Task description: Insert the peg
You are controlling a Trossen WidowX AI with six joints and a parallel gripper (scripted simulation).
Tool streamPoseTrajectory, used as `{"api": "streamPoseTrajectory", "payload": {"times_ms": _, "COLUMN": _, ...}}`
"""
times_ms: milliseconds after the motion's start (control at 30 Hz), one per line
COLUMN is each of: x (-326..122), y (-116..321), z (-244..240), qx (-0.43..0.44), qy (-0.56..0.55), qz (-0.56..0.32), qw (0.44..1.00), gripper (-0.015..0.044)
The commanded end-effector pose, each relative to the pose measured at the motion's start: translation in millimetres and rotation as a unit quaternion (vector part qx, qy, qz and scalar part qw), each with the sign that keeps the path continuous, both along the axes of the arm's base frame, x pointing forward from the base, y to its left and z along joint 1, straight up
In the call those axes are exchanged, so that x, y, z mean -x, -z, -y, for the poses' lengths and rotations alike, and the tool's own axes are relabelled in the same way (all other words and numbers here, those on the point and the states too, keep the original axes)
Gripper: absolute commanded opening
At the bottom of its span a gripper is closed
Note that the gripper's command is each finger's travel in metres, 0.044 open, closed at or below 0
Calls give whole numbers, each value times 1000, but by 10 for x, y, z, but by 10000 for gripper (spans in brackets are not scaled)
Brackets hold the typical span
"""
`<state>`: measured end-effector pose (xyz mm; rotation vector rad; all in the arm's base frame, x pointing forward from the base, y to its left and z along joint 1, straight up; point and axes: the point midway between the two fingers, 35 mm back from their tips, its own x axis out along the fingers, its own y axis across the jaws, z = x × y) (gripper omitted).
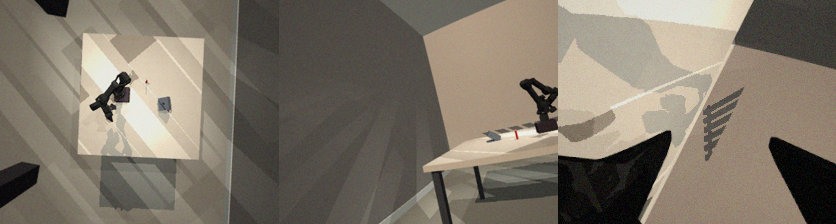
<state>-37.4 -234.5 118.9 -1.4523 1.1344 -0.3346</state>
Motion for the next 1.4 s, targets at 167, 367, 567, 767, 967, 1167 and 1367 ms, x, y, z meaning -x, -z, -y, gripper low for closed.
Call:
{"api": "streamPoseTrajectory", "payload": {"times_ms": 167, "x": -191, "y": 53, "z": 71, "qx": -50, "qy": -22, "qz": 27, "qw": 998, "gripper": 440}}
{"api": "streamPoseTrajectory", "payload": {"times_ms": 367, "x": -311, "y": 76, "z": 104, "qx": -72, "qy": -38, "qz": 32, "qw": 996, "gripper": 440}}
{"api": "streamPoseTrajectory", "payload": {"times_ms": 567, "x": -451, "y": 94, "z": 123, "qx": -105, "qy": -48, "qz": 51, "qw": 992, "gripper": 440}}
{"api": "streamPoseTrajectory", "payload": {"times_ms": 767, "x": -601, "y": 114, "z": 133, "qx": -141, "qy": -58, "qz": 70, "qw": 986, "gripper": 440}}
{"api": "streamPoseTrajectory", "payload": {"times_ms": 967, "x": -749, "y": 137, "z": 133, "qx": -177, "qy": -66, "qz": 85, "qw": 978, "gripper": 440}}
{"api": "streamPoseTrajectory", "payload": {"times_ms": 1167, "x": -900, "y": 158, "z": 123, "qx": -214, "qy": -73, "qz": 98, "qw": 969, "gripper": 440}}
{"api": "streamPoseTrajectory", "payload": {"times_ms": 1367, "x": -1053, "y": 177, "z": 103, "qx": -250, "qy": -78, "qz": 108, "qw": 959, "gripper": 440}}
